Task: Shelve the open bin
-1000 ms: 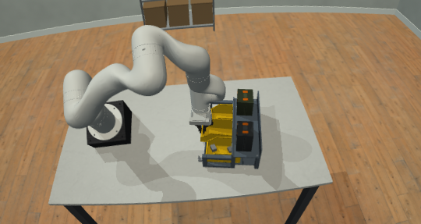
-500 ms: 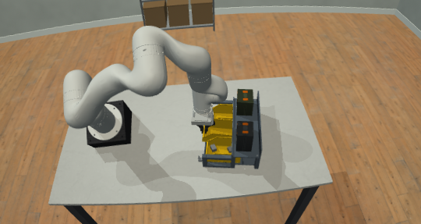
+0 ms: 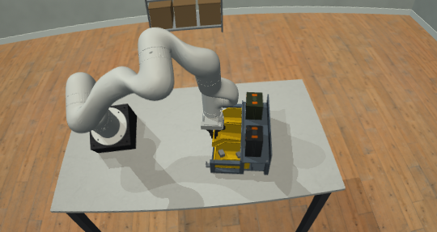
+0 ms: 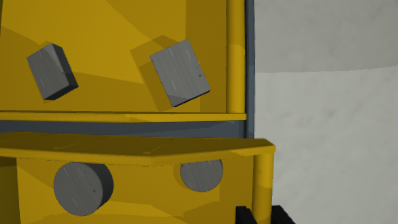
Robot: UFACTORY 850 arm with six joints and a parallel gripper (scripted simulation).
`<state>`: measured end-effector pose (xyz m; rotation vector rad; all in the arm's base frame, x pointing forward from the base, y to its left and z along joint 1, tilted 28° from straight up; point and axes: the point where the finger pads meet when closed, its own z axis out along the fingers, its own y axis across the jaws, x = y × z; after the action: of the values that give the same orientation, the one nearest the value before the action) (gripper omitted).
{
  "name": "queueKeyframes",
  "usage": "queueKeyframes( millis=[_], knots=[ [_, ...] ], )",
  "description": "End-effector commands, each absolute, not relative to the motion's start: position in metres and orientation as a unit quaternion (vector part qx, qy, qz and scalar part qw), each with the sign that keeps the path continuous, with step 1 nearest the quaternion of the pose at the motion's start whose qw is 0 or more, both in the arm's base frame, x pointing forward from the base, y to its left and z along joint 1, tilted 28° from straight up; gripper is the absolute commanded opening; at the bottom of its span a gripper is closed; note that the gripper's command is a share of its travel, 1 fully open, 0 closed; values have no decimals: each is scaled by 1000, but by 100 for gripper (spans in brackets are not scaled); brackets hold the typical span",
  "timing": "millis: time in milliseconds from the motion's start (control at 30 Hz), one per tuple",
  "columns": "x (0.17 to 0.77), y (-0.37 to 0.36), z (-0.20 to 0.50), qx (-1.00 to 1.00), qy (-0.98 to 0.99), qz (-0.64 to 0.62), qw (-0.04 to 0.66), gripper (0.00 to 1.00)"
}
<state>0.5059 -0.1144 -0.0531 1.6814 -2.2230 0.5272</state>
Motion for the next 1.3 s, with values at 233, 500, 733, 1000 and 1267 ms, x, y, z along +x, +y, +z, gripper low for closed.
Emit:
queueKeyframes(
  millis=[233, 500, 733, 1000, 1267],
  knots=[
    [516, -117, -51, 586, -775, 184, 151, 0],
    [516, -117, -51, 586, -775, 184, 151, 0],
    [524, -119, -51, 586, -775, 184, 151, 0],
    [526, -119, -50, 586, -775, 184, 151, 0],
    [529, -120, -50, 586, -775, 184, 151, 0]
  ],
)
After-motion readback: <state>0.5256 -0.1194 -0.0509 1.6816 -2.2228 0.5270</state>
